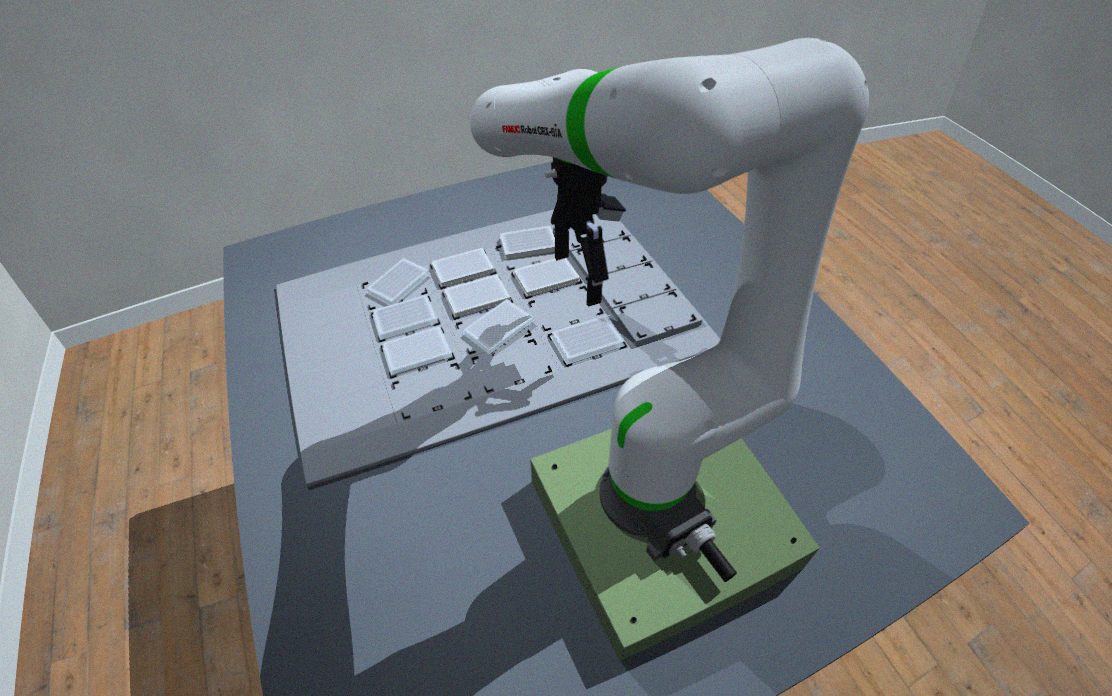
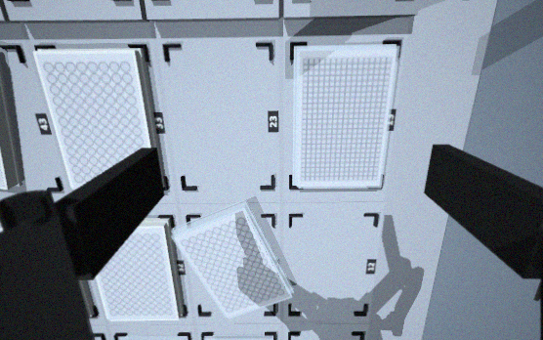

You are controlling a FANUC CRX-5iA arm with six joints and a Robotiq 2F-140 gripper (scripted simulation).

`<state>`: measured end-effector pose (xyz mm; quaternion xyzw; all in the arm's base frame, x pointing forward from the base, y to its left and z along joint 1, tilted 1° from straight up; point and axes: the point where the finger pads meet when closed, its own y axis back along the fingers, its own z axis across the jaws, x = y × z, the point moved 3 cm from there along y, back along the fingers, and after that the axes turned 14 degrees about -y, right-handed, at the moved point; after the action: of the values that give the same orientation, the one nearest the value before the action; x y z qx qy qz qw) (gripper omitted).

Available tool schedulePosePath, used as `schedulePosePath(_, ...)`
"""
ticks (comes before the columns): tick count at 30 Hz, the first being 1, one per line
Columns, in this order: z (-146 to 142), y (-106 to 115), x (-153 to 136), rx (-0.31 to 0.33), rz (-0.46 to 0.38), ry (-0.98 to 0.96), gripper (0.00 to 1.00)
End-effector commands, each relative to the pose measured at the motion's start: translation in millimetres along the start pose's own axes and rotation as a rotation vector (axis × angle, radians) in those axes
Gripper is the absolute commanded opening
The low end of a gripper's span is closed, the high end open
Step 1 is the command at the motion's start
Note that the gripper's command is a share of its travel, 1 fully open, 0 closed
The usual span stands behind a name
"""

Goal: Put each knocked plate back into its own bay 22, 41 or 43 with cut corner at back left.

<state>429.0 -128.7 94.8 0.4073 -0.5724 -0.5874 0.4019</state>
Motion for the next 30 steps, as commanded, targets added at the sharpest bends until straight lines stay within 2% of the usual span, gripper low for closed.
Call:
schedulePosePath(1, 9.2, 2.5, 11.6, 0.002, 0.000, 0.000, 1.00)
schedulePosePath(19, 49.9, 9.3, 59.9, 0.002, 0.000, 0.000, 1.00)
schedulePosePath(30, 49.9, 9.3, 59.9, 0.002, 0.000, 0.000, 1.00)
